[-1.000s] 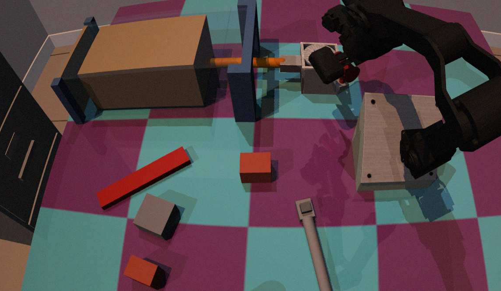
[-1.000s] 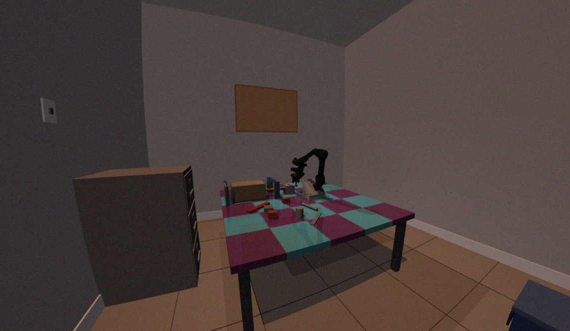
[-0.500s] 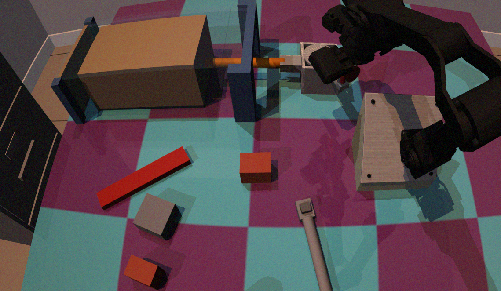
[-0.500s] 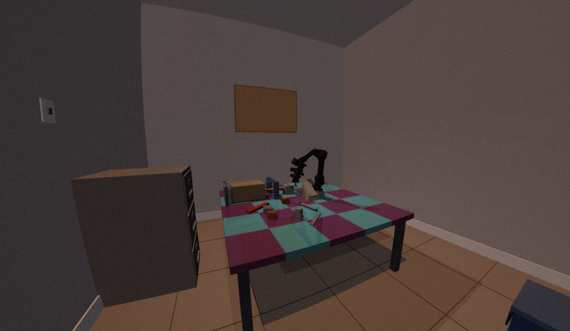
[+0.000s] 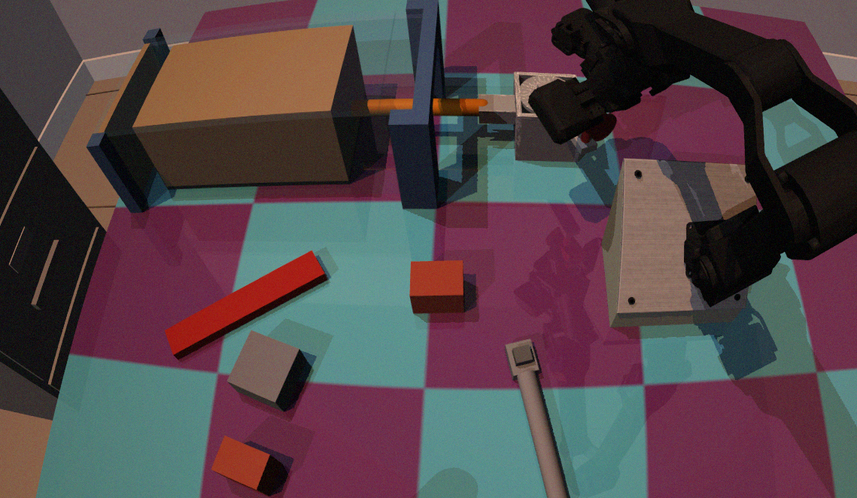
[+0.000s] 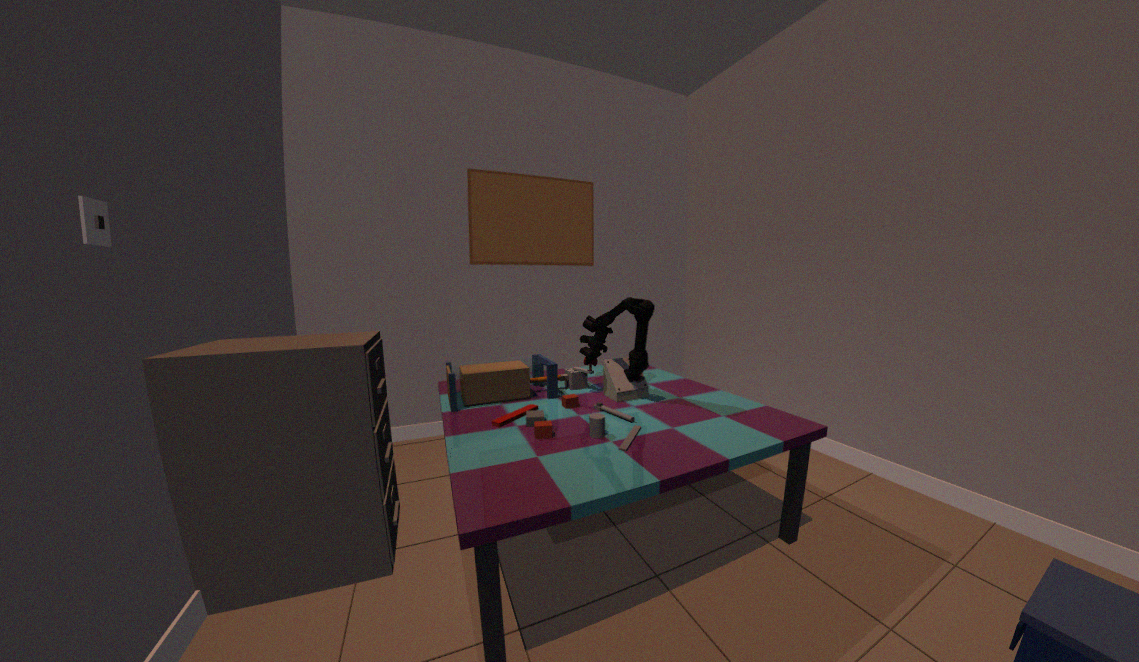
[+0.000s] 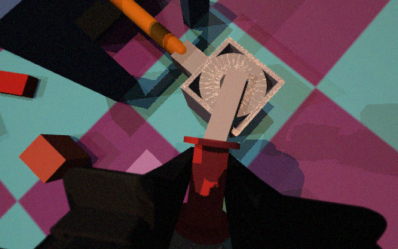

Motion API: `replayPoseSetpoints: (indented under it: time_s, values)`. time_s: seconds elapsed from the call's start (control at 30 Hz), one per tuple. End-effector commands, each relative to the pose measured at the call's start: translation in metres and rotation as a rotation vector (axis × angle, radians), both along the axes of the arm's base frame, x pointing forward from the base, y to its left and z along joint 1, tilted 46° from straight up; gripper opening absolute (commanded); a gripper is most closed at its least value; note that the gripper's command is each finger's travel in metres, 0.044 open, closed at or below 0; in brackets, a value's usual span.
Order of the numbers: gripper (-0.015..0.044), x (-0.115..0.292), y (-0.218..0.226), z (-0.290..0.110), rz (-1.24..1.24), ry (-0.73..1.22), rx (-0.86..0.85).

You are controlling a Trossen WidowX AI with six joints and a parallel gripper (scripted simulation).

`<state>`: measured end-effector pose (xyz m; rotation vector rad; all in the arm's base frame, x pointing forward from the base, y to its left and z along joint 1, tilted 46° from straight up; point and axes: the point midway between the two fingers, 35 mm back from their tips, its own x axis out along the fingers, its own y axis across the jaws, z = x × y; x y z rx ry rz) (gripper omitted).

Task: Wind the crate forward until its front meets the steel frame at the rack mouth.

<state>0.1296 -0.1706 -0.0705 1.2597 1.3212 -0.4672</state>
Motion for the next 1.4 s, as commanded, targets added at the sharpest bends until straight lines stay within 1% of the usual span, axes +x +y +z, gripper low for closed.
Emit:
replayPoseSetpoints:
  time_s: [0.0,0.6,1.37]
  values:
    - [0.0000,-0.002,0.001,-0.002,0.001,0.002,0.002]
    - [0.0000,-0.021,-0.005,-0.009,0.001,0.004,0.000]
    - [0.0000,-0.049,-0.023,-0.029,0.001,0.006,-0.002]
